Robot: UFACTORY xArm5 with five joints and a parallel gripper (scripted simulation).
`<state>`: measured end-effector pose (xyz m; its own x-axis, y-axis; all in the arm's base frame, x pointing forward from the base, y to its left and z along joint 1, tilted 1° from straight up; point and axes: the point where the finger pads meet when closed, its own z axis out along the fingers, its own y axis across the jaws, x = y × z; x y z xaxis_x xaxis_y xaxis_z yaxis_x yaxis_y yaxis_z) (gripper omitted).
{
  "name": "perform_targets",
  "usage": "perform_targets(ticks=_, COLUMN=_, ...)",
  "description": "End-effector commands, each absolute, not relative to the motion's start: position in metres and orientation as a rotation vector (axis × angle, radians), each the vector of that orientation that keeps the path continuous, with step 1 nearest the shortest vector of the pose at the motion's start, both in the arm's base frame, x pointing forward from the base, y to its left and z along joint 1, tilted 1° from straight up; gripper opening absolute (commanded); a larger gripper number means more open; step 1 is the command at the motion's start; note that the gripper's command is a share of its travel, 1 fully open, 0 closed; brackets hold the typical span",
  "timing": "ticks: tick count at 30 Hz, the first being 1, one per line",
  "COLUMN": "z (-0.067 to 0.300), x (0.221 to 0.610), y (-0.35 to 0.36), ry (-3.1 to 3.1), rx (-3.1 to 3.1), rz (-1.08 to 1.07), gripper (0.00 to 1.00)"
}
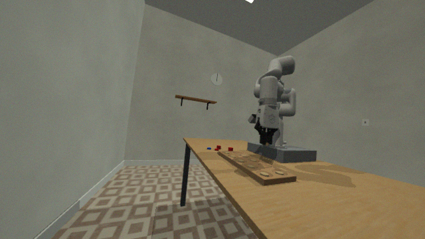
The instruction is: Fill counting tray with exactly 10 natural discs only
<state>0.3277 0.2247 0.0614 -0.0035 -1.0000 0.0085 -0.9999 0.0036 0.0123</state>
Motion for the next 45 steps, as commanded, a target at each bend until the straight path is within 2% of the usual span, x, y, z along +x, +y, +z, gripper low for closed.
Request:
perform_targets(ticks=1, z=0.034, x=0.327, y=0.228, ry=-2.218, rx=2.206, rz=-0.004, gripper=0.00)
perform_targets(ticks=3, z=0.014, x=0.327, y=0.228, ry=-2.218, rx=2.205, rz=-0.004, gripper=0.00)
perform_targets(ticks=6, z=0.009, x=0.327, y=0.228, ry=-2.218, rx=2.205, rz=-0.004, gripper=0.00)
perform_targets(ticks=10, z=-0.018, x=0.327, y=0.227, ry=-2.218, rx=2.206, rz=-0.004, gripper=0.00)
perform_targets(ticks=43, z=-0.034, x=0.326, y=0.226, ry=-2.218, rx=2.205, rz=-0.004, gripper=0.00)
perform_targets(ticks=44, z=-0.034, x=0.326, y=0.226, ry=-2.218, rx=2.205, rz=-0.004, gripper=0.33)
perform_targets(ticks=45, z=-0.034, x=0.326, y=0.226, ry=-2.218, rx=2.205, rz=-0.004, gripper=0.33)
